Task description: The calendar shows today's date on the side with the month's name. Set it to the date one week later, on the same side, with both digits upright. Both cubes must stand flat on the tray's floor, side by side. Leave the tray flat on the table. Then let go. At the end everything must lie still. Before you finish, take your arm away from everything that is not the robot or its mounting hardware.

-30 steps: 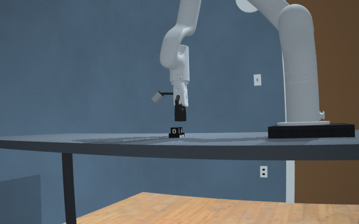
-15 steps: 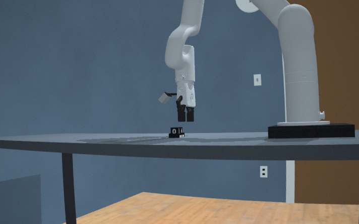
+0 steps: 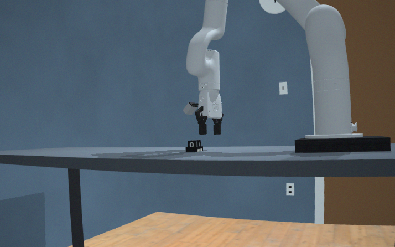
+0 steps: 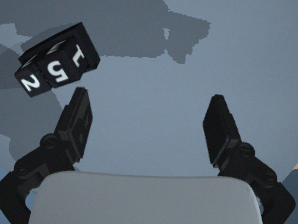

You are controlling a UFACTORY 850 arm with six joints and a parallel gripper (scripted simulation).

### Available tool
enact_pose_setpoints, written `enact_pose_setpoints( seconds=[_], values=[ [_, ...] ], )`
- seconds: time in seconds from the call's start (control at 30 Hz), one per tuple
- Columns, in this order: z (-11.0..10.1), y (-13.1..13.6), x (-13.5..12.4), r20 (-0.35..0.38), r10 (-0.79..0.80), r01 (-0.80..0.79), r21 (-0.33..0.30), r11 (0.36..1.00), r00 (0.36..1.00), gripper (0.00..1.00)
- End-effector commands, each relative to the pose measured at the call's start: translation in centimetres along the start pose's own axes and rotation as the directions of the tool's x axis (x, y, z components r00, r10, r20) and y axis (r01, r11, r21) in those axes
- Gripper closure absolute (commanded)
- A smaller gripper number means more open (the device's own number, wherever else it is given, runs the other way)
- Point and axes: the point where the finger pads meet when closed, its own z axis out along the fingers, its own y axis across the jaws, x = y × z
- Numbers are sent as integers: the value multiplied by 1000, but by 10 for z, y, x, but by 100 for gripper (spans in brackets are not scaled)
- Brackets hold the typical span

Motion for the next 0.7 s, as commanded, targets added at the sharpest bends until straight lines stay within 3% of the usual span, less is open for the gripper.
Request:
enact_pose_setpoints(
  seconds=[0.0, 0.2, 0.33, 0.47, 0.67],
  values=[
    [0, 6, -10, -4, 33, -33, -13, 999, 999, 0],
    [1, 8, -13, -7, 224, -224, -12, 974, 975, 0],
    [1, 8, -13, -7, 262, -262, -12, 965, 965, 0],
    [3, 20, -32, -7, 283, -283, -12, 959, 959, 0],
    [3, 20, -33, -7, 283, -283, -12, 959, 959, 0]
  ],
)
